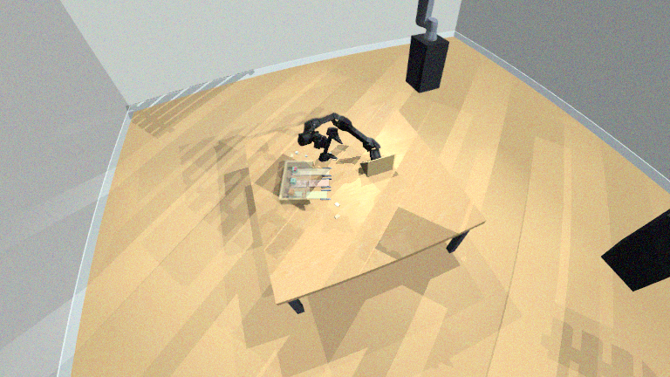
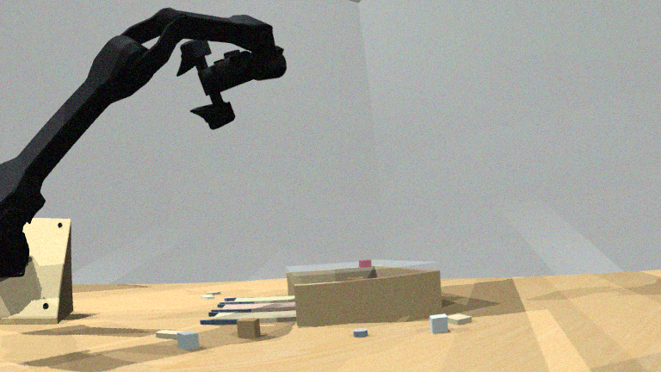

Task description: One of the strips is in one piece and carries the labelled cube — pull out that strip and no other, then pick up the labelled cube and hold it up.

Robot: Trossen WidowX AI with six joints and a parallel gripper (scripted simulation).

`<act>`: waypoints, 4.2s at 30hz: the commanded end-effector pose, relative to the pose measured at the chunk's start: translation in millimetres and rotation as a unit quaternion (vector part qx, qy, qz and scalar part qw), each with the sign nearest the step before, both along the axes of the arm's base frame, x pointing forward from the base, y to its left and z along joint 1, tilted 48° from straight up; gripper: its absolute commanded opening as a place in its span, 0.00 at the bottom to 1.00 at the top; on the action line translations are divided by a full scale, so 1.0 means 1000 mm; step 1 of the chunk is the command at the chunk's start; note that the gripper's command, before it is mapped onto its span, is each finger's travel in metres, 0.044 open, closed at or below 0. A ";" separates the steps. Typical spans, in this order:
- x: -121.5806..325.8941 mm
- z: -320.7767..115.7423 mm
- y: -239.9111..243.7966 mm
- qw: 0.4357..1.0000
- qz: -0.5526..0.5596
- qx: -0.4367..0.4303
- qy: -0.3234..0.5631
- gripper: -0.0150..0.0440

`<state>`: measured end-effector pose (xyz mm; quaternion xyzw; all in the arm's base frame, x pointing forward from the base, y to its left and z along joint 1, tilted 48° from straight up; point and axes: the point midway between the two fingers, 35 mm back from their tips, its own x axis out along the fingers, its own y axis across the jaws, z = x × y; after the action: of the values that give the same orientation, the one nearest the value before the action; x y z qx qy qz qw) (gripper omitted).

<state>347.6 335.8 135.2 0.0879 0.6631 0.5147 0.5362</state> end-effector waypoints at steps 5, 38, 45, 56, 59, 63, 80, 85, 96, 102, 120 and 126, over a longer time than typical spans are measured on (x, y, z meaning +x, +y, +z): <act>0.004 -0.022 -0.014 0.995 0.004 -0.066 -0.081 0.93; -0.035 -0.030 -0.264 0.529 -0.273 -0.532 -0.602 0.93; -0.035 -0.030 -0.264 0.529 -0.273 -0.532 -0.602 0.93; 0.000 -0.054 -0.323 0.563 -0.353 -0.633 -0.398 0.49; 0.001 -0.057 -0.347 0.556 -0.383 -0.665 -0.320 0.35; -0.004 -0.057 -0.380 0.531 -0.422 -0.704 -0.210 0.25; -0.007 -0.060 -0.399 0.519 -0.434 -0.716 -0.171 0.25; -0.006 -0.065 -0.405 0.519 -0.434 -0.716 -0.171 0.25; -0.006 -0.076 -0.419 0.519 -0.434 -0.716 -0.172 0.25; -0.007 -0.082 -0.426 0.519 -0.434 -0.716 -0.172 0.25; -0.010 -0.097 -0.447 0.517 -0.434 -0.718 -0.172 0.25; -0.010 -0.097 -0.447 0.517 -0.434 -0.718 -0.172 0.25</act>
<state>338.1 -110.7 38.0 -0.1358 0.5813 -0.4274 0.6790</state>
